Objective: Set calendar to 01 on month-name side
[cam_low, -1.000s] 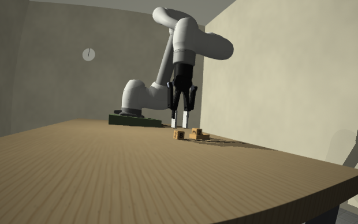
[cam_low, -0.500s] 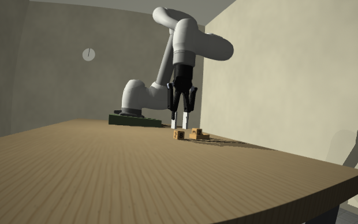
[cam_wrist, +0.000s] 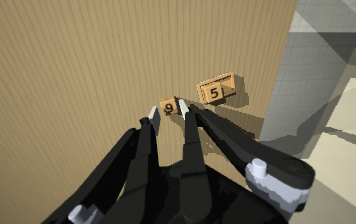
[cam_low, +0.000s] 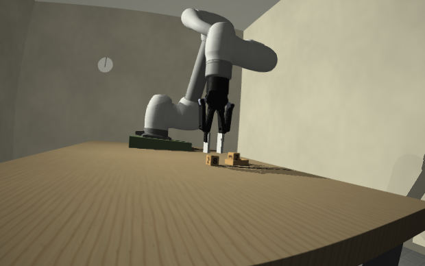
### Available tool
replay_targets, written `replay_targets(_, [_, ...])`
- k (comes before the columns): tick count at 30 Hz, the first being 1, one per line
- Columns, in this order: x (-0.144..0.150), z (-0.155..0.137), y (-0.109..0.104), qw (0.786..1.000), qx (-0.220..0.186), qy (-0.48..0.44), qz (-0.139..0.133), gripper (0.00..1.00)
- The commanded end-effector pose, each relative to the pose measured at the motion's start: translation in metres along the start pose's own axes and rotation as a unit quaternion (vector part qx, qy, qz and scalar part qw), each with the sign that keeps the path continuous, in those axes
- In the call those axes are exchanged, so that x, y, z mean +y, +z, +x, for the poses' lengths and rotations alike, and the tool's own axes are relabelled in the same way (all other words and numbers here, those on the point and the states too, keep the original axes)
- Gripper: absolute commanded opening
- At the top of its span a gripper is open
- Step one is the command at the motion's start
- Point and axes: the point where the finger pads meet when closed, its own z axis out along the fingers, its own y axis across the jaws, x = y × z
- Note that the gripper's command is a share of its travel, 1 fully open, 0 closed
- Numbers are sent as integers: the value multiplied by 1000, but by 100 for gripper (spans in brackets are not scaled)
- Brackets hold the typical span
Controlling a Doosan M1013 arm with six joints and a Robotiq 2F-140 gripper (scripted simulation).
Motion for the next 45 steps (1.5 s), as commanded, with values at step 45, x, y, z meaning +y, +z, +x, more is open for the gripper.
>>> replay_targets(45, [0,0,28,1000,0,0,0,36])
